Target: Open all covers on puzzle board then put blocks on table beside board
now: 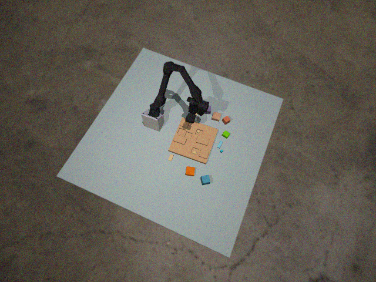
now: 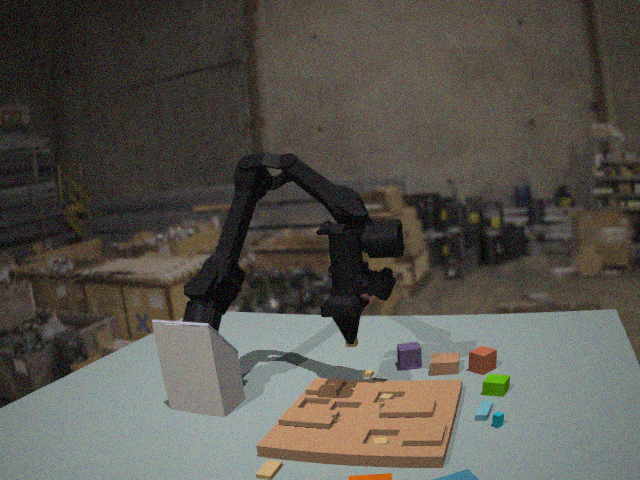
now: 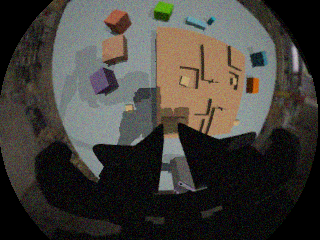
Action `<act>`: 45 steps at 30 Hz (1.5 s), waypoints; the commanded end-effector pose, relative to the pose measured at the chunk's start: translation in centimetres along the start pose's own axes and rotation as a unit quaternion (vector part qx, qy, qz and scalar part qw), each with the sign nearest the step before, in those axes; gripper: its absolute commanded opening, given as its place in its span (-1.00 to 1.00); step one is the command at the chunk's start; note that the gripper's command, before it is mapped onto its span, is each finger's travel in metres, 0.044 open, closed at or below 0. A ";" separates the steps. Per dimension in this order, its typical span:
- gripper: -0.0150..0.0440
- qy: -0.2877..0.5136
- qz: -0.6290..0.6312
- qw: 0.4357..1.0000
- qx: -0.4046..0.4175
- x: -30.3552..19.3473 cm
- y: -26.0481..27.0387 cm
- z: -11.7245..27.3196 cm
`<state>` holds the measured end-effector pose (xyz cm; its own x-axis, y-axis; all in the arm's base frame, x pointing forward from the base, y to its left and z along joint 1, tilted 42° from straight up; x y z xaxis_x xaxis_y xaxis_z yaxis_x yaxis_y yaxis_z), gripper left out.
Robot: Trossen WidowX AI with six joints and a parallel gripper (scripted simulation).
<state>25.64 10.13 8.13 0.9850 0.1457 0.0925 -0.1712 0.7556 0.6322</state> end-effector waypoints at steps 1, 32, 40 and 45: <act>-0.22 0.002 -0.003 1.000 0.003 -0.7 1.8 0.0; -0.22 0.001 -0.004 1.000 0.025 -4.9 9.8 0.0; -0.22 0.002 -0.003 1.000 0.023 -4.7 9.8 -1.3; -0.22 0.002 -0.003 1.000 0.023 -4.6 9.8 -2.2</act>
<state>19.45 17.86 12.91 0.9848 0.1459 0.0942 -0.1711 0.7219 0.6706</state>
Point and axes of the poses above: the point midway between the two fingers, 35 mm back from their tips, its own z axis back along the fingers, its own y axis across the jaws, x = y × z, the point moved 1 cm from there along z, back along the fingers, and after that the axes turned 1 degree about z, right-handed, at the moved point
